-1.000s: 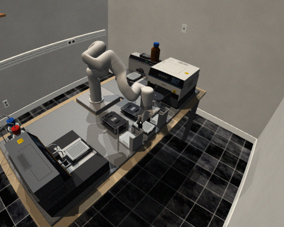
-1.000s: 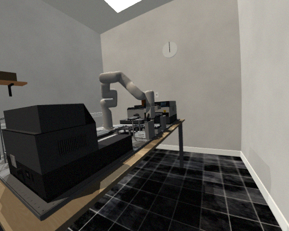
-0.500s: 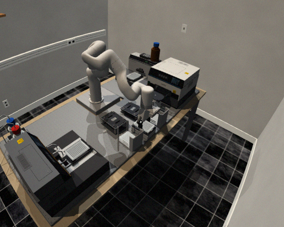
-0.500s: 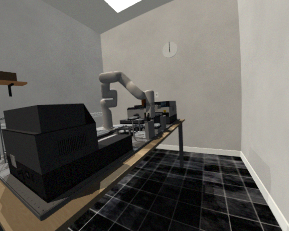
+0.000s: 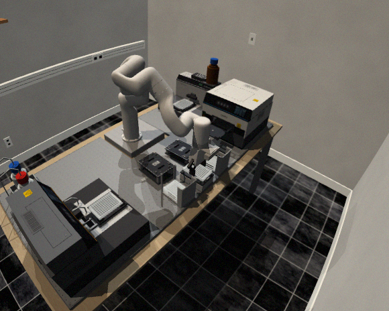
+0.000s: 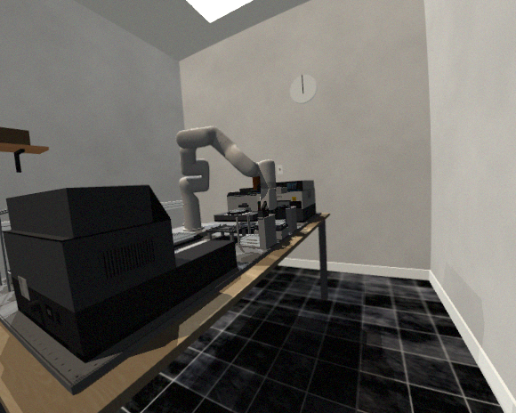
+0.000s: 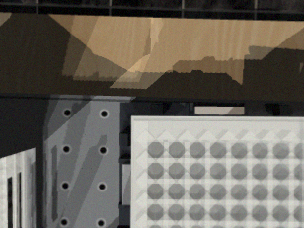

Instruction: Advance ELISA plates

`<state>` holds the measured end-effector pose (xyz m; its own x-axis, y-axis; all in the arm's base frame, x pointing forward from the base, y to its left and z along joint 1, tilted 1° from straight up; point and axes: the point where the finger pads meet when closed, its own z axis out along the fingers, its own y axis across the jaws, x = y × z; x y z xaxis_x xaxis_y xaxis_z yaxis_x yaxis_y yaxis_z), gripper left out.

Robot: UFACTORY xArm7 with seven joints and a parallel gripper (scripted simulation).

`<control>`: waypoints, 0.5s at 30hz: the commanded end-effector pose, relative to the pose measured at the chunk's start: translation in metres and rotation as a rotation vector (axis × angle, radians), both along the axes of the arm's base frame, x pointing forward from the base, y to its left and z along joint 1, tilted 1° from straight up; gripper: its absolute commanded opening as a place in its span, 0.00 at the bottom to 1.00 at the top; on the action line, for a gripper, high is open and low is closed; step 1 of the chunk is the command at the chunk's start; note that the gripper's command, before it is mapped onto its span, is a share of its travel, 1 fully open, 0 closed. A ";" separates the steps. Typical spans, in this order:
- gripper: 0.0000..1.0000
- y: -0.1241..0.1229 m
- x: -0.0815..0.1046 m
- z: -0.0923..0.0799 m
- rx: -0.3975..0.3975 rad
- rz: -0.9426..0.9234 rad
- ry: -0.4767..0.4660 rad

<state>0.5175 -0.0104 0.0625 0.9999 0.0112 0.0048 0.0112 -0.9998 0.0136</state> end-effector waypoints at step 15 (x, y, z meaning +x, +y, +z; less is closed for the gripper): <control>0.00 0.000 0.001 0.014 0.000 0.000 -0.004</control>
<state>0.5175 -0.0103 0.0720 0.9999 0.0113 0.0048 0.0112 -0.9998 0.0137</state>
